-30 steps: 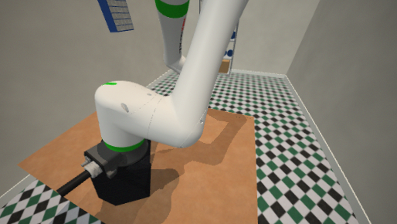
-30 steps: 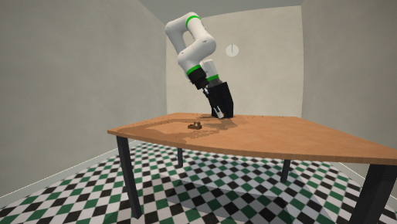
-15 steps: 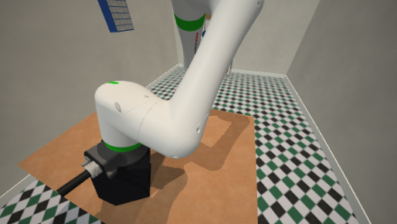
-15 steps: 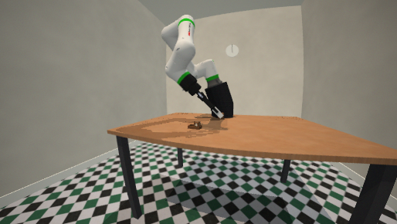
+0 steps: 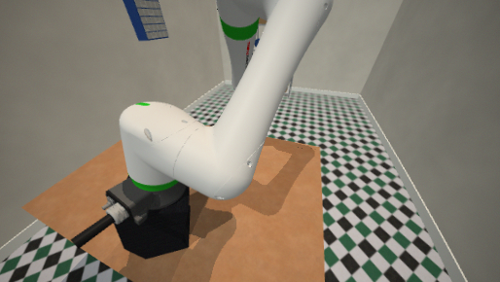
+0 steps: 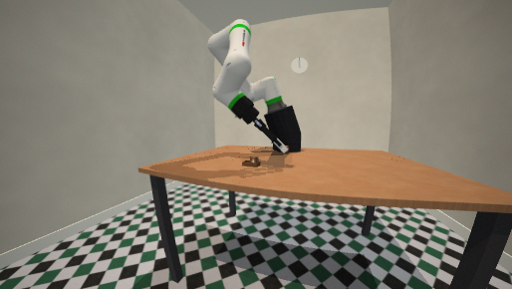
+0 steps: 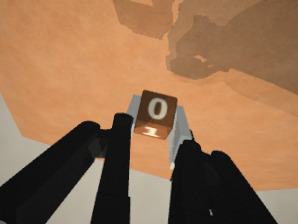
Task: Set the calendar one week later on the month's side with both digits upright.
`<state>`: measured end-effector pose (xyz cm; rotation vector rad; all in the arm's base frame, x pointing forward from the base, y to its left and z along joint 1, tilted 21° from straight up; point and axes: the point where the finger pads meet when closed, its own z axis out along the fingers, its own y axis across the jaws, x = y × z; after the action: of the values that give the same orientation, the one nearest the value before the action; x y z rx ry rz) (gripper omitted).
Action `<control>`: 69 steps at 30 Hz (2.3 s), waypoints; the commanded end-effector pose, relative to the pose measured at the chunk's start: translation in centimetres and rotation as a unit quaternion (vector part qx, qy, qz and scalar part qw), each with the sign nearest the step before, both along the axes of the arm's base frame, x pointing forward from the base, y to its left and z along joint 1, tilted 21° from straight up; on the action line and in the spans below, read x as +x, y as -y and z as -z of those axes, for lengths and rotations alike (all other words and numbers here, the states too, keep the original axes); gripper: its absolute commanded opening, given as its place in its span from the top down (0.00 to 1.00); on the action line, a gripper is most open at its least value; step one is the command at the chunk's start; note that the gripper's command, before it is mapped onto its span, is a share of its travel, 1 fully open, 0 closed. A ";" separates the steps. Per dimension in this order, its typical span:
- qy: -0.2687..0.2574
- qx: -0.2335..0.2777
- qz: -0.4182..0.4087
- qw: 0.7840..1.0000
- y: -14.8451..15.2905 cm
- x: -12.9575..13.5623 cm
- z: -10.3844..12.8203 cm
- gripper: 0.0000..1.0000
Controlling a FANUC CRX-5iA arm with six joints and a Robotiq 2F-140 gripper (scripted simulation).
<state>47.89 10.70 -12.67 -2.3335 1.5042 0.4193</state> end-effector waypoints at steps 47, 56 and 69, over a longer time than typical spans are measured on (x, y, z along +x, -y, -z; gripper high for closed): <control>0.000 0.000 0.000 1.000 1.6 1.4 5.3 0.83; 0.000 0.000 0.000 1.000 1.7 1.5 5.8 0.83; 0.000 0.000 0.000 1.000 1.7 1.5 5.9 0.83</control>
<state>49.39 8.95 -18.59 -2.3335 1.5042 0.4193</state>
